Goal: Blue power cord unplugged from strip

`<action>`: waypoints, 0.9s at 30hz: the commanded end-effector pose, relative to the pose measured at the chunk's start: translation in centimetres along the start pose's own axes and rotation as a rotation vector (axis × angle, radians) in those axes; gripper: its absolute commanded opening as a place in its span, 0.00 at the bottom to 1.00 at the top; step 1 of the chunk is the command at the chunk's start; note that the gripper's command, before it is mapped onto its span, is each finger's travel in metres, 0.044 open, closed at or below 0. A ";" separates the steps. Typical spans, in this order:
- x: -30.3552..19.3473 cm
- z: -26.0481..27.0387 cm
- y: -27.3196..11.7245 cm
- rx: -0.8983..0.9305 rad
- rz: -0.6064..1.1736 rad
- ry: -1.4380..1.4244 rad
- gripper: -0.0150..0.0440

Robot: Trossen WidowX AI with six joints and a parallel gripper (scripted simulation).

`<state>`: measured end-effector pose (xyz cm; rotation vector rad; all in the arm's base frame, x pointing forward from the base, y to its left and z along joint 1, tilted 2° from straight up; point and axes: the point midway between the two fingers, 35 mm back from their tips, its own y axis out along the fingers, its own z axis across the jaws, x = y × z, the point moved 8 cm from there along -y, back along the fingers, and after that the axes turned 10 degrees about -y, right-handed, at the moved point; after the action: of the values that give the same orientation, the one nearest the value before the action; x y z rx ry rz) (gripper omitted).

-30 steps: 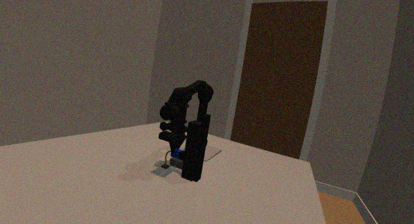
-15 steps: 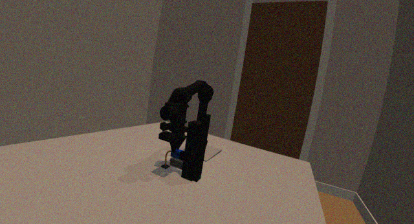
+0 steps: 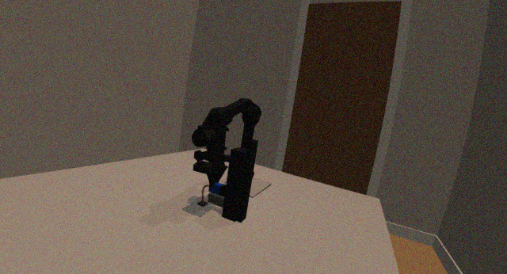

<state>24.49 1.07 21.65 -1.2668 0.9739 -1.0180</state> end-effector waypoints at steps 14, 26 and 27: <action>3.8 -0.8 -0.4 -0.008 -0.057 0.022 0.25; 2.9 -0.9 -0.2 -0.009 -0.056 0.023 0.57; 2.9 -0.9 -0.2 -0.009 -0.056 0.023 0.61</action>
<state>24.54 -2.11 21.87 -1.2945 0.9642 -1.0655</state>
